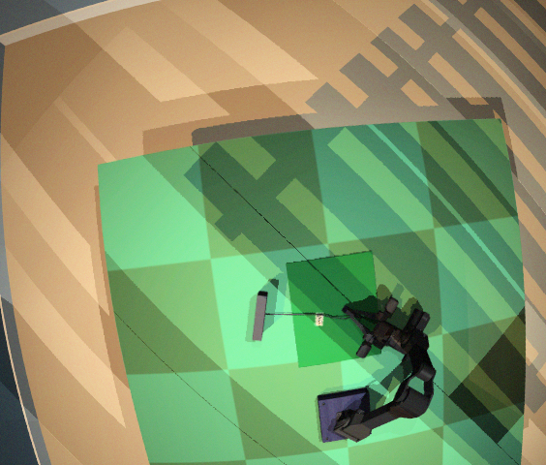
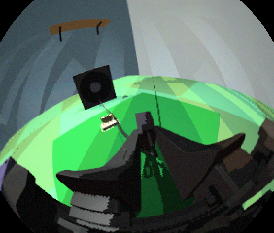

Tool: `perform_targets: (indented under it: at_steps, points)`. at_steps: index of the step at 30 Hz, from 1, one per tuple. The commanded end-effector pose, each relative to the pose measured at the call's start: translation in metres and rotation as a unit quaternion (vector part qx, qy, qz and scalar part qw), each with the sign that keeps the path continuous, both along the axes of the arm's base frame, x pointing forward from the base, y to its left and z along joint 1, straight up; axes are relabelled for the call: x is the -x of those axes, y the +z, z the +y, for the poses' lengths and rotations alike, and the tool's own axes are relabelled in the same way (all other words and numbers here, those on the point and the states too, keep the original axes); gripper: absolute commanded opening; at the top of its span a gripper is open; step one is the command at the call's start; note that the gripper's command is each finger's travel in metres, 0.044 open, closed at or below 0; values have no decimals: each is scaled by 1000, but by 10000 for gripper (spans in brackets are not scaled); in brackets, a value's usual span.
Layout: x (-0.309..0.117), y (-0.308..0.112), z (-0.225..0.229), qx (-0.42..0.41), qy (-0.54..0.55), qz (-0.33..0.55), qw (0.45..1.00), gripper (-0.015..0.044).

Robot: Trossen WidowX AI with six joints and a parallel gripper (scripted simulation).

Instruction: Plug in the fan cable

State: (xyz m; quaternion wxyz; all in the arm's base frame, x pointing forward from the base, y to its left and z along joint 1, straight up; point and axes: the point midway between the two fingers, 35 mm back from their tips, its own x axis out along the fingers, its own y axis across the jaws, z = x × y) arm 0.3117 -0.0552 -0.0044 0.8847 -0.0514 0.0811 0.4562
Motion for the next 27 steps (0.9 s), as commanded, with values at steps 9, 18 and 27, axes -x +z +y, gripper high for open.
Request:
perform_targets:
  at_steps: [9, 18, 27]
  points:
    - [0, 0, 0, 0, 0, 1, 1000, 0]
    - [0, 0, 0, 0, 0, 0, 1000, 140]
    - [0, 0, 0, 0, 0, 0, 1000, 140]
